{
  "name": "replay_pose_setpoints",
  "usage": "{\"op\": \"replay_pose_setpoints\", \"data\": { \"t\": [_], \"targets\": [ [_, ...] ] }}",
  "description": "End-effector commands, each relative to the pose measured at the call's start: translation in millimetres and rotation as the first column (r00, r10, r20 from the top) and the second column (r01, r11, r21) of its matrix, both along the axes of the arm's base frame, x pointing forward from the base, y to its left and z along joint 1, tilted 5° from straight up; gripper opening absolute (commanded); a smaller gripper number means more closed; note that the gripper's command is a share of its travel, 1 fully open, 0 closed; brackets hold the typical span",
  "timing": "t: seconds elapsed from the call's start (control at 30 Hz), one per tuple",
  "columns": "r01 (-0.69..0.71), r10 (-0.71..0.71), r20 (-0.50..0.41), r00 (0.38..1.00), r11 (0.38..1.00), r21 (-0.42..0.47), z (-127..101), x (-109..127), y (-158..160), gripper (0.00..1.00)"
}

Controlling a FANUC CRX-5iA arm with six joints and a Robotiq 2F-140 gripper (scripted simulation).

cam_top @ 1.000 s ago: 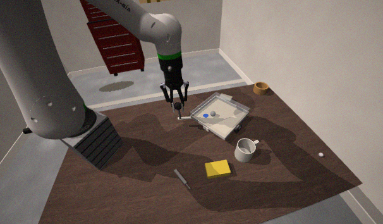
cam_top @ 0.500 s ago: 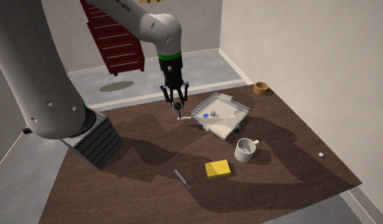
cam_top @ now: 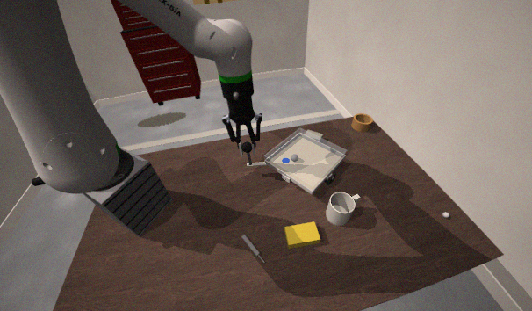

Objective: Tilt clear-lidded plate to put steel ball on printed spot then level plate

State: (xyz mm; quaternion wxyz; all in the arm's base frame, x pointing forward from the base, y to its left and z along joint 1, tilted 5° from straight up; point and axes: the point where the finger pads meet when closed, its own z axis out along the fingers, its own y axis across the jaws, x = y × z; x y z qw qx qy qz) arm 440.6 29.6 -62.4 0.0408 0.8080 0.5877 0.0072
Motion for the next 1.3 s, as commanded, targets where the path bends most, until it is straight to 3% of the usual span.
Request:
{"op": "replay_pose_setpoints", "data": {
  "t": [0.0, 1.27],
  "targets": [
    [0.0, 0.0, 0.0, 1.0, 1.0, 0.0, -0.1, -0.1, 0.0, 0.1],
    [0.0, 0.0, 0.0, 1.0, 1.0, 0.0, 3.7, 1.1, -0.3, 0.1]
  ]
}}
